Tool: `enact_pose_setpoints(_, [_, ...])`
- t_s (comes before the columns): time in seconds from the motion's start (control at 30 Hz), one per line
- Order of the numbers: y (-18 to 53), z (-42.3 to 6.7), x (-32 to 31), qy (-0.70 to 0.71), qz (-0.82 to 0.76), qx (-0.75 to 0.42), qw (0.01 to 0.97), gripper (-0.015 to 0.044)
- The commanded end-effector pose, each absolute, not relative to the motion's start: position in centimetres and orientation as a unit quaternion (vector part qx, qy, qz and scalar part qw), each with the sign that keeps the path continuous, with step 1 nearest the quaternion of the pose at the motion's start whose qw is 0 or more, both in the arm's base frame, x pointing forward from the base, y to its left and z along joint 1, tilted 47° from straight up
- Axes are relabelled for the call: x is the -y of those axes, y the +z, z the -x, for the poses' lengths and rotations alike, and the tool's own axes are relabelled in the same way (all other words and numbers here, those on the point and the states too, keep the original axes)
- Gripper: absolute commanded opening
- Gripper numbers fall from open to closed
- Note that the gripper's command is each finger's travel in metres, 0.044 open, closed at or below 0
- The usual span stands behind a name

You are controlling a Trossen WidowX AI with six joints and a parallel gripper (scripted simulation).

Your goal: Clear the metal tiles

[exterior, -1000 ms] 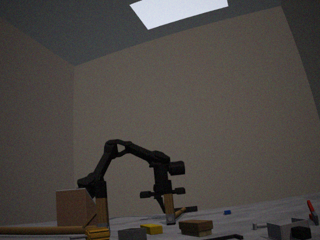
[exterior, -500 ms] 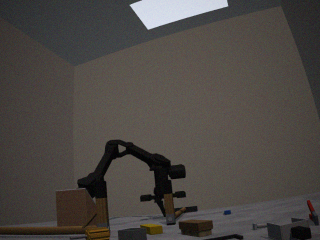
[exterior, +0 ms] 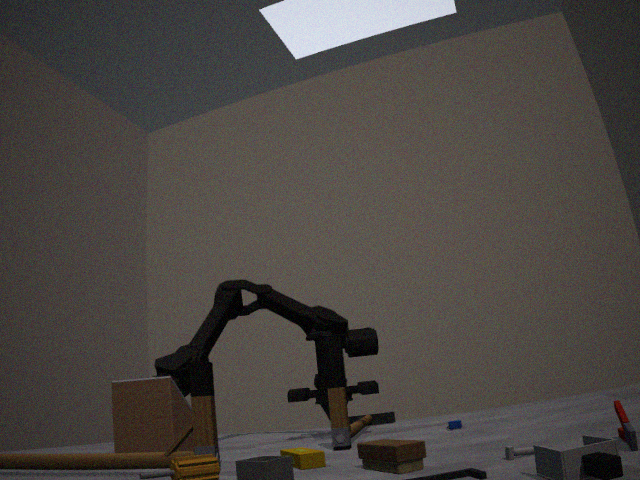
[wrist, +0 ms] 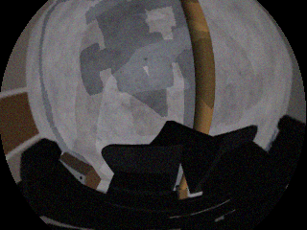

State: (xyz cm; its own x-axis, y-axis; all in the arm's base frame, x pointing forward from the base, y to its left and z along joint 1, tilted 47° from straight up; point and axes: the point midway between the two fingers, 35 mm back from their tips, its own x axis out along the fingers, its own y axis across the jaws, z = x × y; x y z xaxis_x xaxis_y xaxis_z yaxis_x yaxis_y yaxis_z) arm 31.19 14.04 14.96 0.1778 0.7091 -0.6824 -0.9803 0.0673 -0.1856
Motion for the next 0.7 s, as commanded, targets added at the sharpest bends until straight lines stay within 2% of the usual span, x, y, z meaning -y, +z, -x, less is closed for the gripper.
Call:
enact_pose_setpoints(0.0, [15.2, -31.7, -14.0, 0.604, 0.320, -0.212, 0.698, 0.0000])
enact_pose_setpoints(0.67, [15.7, -33.7, -14.0, 0.604, 0.320, -0.212, 0.699, 0.0000])
